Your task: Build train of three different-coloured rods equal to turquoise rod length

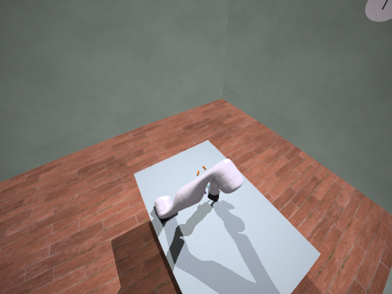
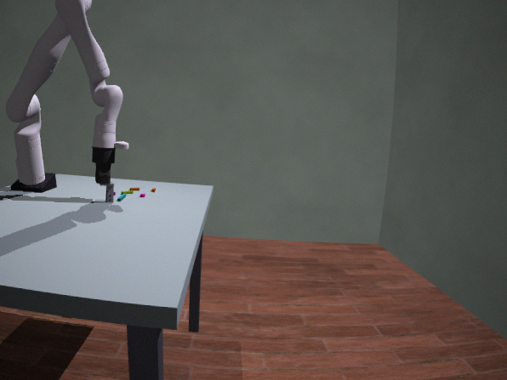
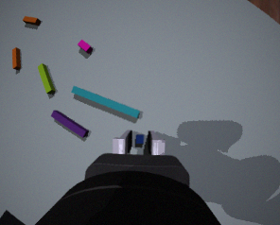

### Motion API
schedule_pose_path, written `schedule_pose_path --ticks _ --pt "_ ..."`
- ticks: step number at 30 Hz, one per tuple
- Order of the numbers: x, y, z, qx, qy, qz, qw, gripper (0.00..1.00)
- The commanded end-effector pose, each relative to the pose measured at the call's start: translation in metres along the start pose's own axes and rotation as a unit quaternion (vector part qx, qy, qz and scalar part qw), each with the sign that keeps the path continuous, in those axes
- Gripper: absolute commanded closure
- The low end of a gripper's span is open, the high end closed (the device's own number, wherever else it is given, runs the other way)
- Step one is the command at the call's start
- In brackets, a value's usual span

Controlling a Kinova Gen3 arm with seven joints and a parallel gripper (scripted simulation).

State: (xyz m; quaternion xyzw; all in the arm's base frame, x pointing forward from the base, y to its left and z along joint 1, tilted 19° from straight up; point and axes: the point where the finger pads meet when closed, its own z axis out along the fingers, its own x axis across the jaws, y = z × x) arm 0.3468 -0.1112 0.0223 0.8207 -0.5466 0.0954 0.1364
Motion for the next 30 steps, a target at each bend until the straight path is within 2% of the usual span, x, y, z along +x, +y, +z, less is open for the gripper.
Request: schedule_pose_path --ticks 1,10,11,30 --pt "0.0001 -0.0005 -0.0005 0.001 0.000 0.000 1.000 0.46" --pt "0.0001 -0.0005 -0.0005 0.001 0.000 0.000 1.000 0.46" --pt "0.0001 -0.0005 -0.0005 0.001 0.000 0.000 1.000 0.76" --pt "0.0001 -0.0005 -0.0005 0.001 0.000 0.000 1.000 0.76"
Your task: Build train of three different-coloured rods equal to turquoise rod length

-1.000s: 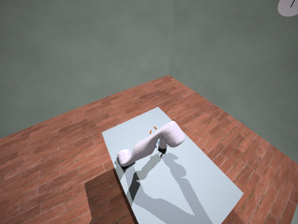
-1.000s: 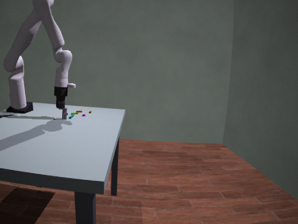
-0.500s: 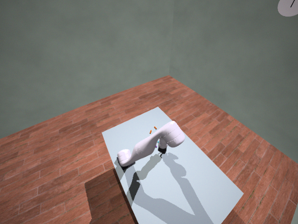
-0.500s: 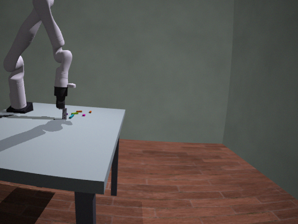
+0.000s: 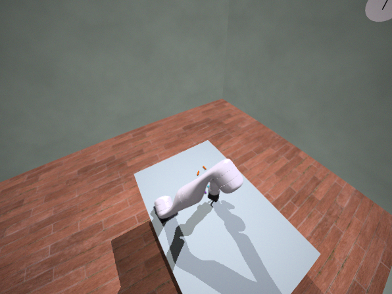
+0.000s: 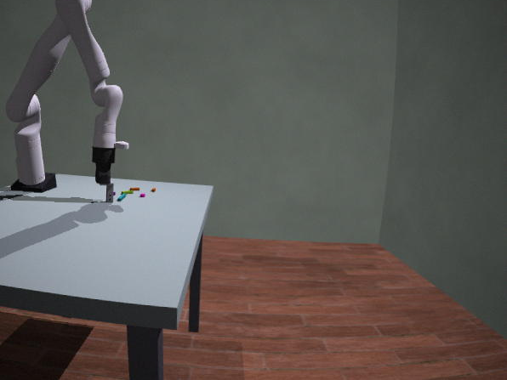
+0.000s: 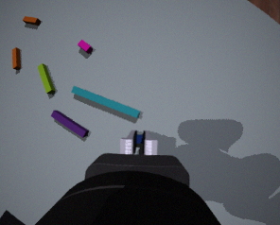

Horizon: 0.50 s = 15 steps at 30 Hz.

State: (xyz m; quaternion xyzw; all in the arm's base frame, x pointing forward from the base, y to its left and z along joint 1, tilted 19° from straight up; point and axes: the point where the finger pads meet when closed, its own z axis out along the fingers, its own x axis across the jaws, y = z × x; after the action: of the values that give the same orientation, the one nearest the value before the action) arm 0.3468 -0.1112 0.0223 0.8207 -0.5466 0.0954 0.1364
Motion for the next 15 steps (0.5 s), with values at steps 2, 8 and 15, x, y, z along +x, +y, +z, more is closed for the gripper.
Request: schedule_pose_path --ticks 2,8,15 --pt "0.0001 -0.0005 -0.0005 0.001 0.000 0.000 1.000 0.76" --pt "0.0001 -0.0005 -0.0005 0.001 0.000 0.000 1.000 0.76" --pt "0.0001 -0.0005 -0.0005 0.001 0.000 0.000 1.000 0.76"
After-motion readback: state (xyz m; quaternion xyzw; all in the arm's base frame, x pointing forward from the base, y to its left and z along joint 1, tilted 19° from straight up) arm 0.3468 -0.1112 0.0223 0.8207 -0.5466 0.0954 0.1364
